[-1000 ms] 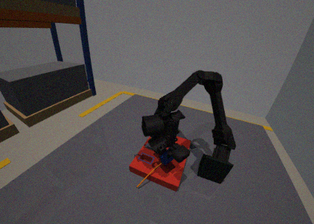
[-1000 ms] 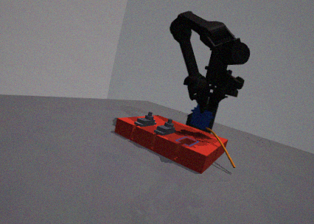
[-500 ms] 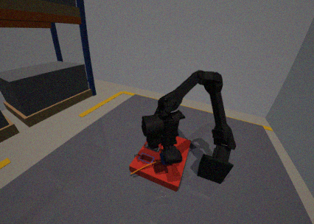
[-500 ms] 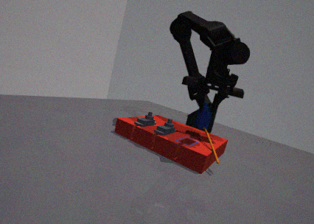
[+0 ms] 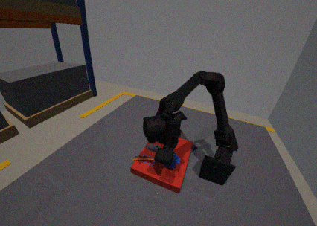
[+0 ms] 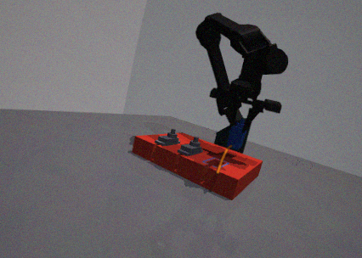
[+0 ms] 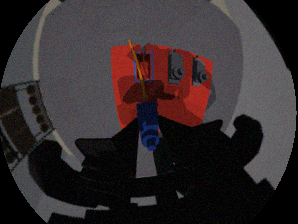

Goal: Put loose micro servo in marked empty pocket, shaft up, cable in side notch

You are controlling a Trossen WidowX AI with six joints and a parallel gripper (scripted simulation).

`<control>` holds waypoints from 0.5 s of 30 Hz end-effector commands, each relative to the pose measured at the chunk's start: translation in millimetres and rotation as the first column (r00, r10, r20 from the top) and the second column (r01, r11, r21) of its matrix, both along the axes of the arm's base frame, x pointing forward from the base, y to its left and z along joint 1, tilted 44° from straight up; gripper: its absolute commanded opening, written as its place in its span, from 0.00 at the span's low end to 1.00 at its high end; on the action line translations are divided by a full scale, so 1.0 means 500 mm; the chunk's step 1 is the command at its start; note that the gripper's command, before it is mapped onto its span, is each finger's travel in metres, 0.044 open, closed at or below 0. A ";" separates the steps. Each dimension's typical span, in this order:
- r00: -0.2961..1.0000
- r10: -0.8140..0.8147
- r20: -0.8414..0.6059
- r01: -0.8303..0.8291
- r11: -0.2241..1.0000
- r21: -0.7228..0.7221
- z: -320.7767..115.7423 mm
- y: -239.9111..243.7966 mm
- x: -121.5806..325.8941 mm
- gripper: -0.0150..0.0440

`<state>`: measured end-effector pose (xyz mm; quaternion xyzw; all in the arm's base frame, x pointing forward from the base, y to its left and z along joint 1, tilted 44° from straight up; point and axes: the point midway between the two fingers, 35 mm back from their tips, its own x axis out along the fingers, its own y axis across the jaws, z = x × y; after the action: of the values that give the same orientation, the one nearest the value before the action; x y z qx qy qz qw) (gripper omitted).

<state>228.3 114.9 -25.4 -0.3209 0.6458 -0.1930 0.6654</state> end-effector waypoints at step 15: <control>0.998 -0.041 0.044 0.040 0.999 0.003 0.002 0.011 0.075 0.25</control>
<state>253.4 118.6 -25.5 -0.3014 0.6395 -0.2129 0.6744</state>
